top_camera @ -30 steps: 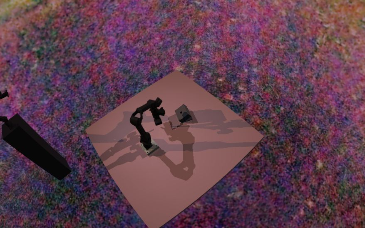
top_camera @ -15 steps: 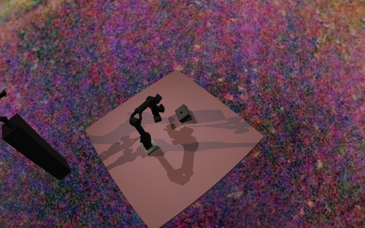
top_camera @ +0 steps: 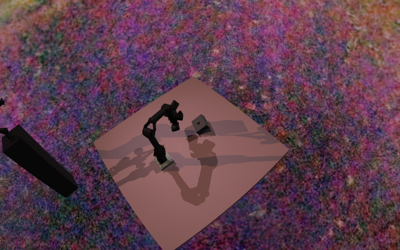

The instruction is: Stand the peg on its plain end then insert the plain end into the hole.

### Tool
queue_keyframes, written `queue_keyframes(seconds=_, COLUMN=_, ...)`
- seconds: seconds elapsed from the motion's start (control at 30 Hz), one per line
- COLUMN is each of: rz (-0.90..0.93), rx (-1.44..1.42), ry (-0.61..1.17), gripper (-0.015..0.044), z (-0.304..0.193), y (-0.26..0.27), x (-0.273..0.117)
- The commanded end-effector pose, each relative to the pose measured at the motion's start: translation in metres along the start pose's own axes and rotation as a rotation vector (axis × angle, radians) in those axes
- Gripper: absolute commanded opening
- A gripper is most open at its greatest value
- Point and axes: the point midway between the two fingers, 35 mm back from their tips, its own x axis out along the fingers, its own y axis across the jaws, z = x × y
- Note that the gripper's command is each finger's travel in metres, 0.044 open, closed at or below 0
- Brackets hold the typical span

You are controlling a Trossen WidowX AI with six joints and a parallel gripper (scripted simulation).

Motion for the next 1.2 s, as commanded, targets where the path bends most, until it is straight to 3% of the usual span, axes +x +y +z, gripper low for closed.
queue_keyframes(seconds=0.0, rz=0.006, rx=0.046, ry=-0.049, gripper=0.0, z=0.014, y=0.005, x=-0.001)
queue_keyframes(seconds=0.8, rz=0.094, rx=0.346, ry=-0.351, gripper=0.0, z=0.095, y=0.027, x=-0.022)
queue_keyframes(seconds=1.17, rz=0.098, rx=0.358, ry=-0.363, gripper=0.0, z=0.107, y=0.029, x=-0.005)
